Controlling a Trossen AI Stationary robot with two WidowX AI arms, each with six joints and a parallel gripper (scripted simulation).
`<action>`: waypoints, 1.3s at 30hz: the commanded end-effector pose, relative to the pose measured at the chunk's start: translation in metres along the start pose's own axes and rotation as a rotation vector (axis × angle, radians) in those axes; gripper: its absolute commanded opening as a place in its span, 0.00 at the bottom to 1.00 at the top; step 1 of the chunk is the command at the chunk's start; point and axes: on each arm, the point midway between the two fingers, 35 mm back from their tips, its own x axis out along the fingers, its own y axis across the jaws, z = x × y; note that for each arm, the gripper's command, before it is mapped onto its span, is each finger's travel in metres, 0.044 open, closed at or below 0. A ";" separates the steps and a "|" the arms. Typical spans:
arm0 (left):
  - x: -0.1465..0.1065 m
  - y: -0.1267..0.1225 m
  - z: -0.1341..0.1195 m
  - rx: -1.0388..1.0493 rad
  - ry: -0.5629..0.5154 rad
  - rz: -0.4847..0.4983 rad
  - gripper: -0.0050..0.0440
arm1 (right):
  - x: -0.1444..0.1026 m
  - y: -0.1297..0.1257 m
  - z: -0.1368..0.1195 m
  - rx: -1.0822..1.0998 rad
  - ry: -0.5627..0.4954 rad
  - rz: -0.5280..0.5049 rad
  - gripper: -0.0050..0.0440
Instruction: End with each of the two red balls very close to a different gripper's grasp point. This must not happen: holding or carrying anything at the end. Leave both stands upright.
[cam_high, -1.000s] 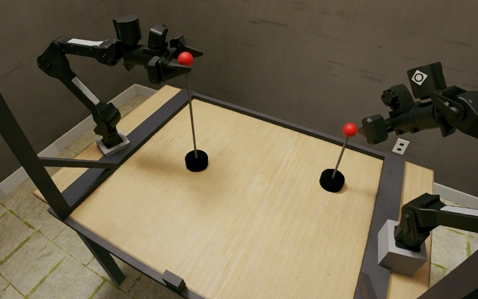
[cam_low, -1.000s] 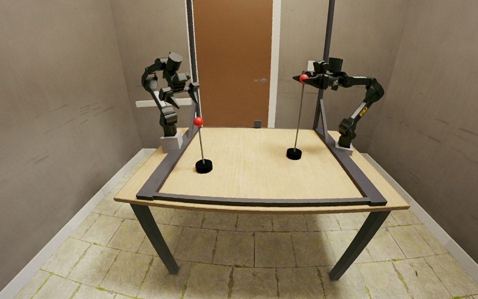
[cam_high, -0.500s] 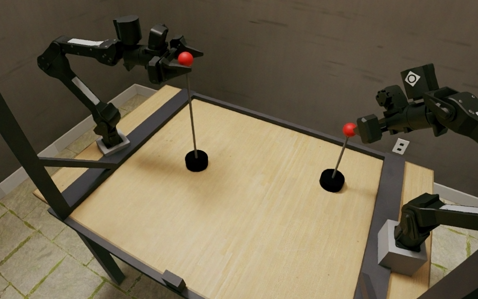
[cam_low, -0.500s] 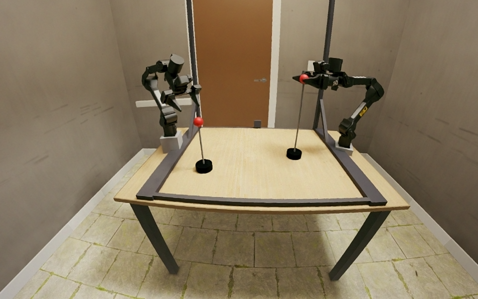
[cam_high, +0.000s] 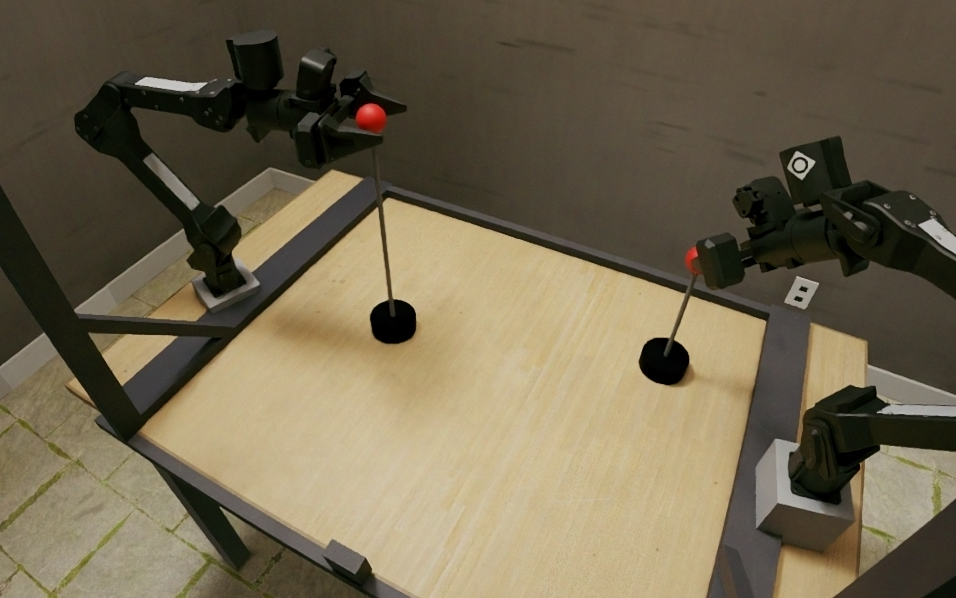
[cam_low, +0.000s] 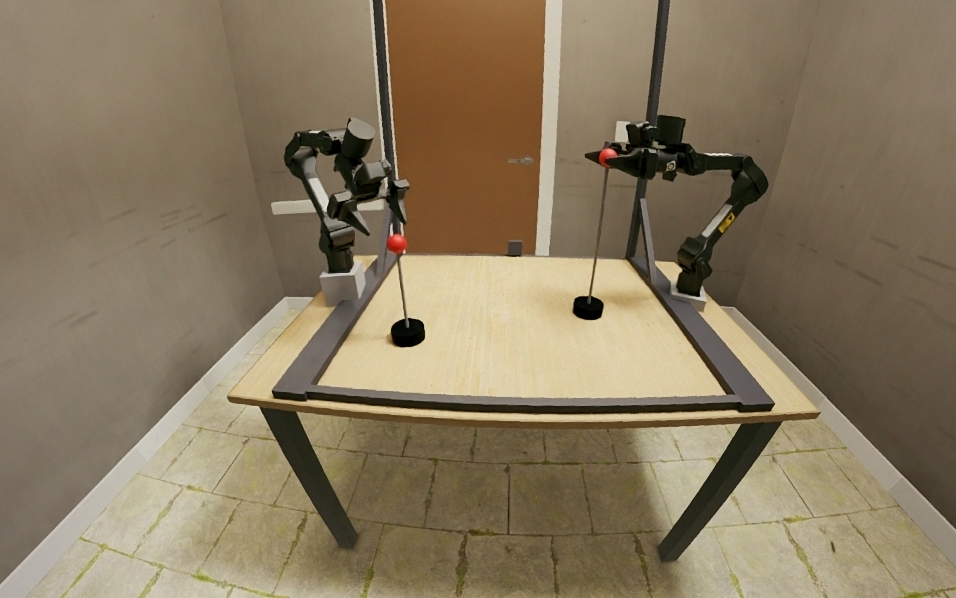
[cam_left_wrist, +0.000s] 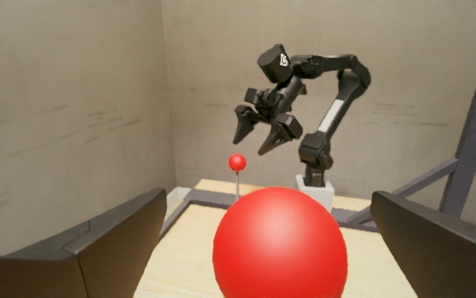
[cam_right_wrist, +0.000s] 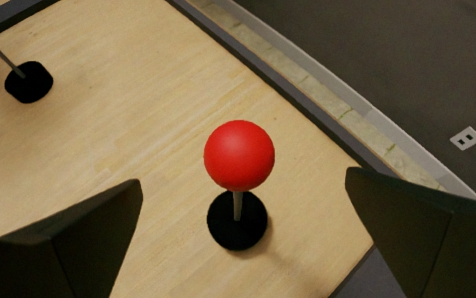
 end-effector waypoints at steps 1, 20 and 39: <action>-0.001 0.000 0.008 0.002 -0.018 0.000 1.00 | 0.012 0.000 -0.001 -0.001 0.002 0.002 1.00; -0.001 0.000 0.008 0.002 -0.018 0.000 1.00 | 0.047 0.000 -0.001 0.000 0.001 0.001 1.00; -0.001 0.000 0.008 0.002 -0.018 0.000 1.00 | 0.070 0.000 -0.001 0.000 0.000 0.001 1.00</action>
